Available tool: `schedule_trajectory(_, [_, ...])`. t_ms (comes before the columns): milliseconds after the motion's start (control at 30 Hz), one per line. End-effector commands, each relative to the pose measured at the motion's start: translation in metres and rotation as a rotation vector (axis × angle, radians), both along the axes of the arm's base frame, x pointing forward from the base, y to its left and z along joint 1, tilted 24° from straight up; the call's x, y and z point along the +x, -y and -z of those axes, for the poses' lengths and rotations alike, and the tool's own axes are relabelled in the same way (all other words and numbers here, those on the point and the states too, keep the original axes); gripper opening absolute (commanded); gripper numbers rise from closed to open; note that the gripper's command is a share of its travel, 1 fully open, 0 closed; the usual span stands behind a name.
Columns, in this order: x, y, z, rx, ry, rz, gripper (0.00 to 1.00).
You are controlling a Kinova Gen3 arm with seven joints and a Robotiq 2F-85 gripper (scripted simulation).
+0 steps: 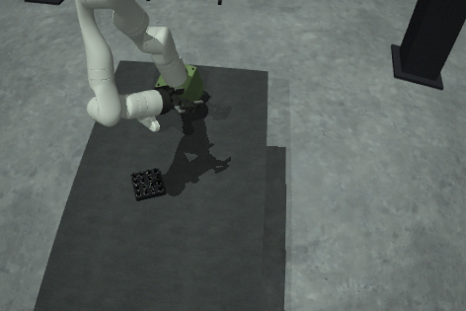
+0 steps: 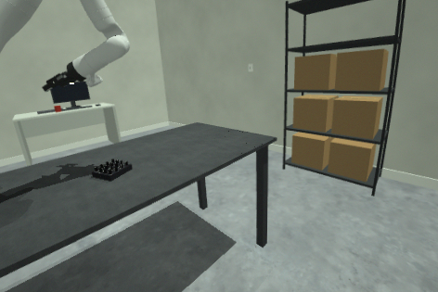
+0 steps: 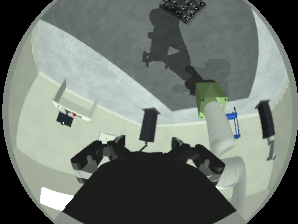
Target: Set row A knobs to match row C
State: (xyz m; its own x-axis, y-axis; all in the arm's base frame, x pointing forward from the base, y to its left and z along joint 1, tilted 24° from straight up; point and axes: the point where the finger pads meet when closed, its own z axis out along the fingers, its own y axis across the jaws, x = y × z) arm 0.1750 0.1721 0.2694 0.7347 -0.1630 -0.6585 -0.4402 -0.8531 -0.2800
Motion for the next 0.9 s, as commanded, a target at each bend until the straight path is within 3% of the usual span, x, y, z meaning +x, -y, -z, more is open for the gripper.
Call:
schedule_trajectory(0, [0.005,0.001,0.015,-0.040,0.006,0.030,1.00])
schedule_trajectory(300, [0.036,0.006,0.066,-0.173,0.078,0.157,1.00])
schedule_trajectory(367, [0.036,0.006,0.066,-0.173,0.078,0.157,1.00])
schedule_trajectory(867, [0.108,0.041,0.159,-0.440,0.293,0.435,1.00])
